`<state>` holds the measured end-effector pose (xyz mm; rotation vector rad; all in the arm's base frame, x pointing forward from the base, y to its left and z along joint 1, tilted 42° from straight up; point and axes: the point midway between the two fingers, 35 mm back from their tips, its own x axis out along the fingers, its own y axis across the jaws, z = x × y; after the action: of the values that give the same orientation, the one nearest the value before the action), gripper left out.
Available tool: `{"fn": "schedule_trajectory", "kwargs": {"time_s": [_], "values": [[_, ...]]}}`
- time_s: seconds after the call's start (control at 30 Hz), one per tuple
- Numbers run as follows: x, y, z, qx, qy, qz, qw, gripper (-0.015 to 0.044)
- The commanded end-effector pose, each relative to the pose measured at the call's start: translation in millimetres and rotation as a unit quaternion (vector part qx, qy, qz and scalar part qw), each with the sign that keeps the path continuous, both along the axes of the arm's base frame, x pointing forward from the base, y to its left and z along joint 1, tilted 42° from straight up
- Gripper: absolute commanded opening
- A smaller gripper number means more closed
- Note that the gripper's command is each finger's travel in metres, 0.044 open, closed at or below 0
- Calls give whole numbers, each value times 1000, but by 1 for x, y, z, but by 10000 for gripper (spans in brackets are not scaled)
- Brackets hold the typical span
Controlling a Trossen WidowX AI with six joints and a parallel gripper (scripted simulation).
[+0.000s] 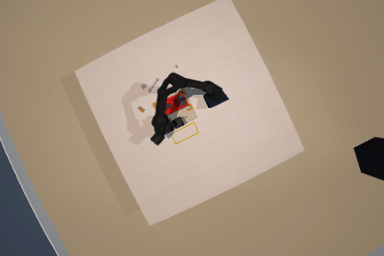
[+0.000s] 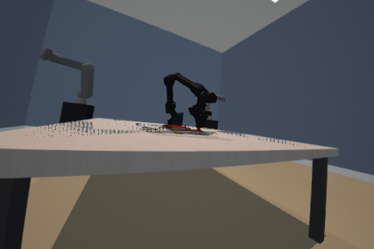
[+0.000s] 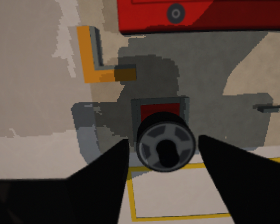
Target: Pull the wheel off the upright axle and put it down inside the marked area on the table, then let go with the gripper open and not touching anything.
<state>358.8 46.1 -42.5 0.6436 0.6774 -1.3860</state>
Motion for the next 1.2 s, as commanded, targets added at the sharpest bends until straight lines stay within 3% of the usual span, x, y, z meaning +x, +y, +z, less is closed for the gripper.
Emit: {"fn": "schedule_trajectory", "kwargs": {"time_s": [0.0, 0.23, 0.43, 1.17], "values": [[0, 0, 0, 0, 0, -1, 1000, 188], [0, 0, 0, 0, 0, -1, 1000, 142], [0, 1, 1, 0, 0, 0, 1000, 0], [0, 6, 6, 0, 0, 0, 1000, 0]]}}
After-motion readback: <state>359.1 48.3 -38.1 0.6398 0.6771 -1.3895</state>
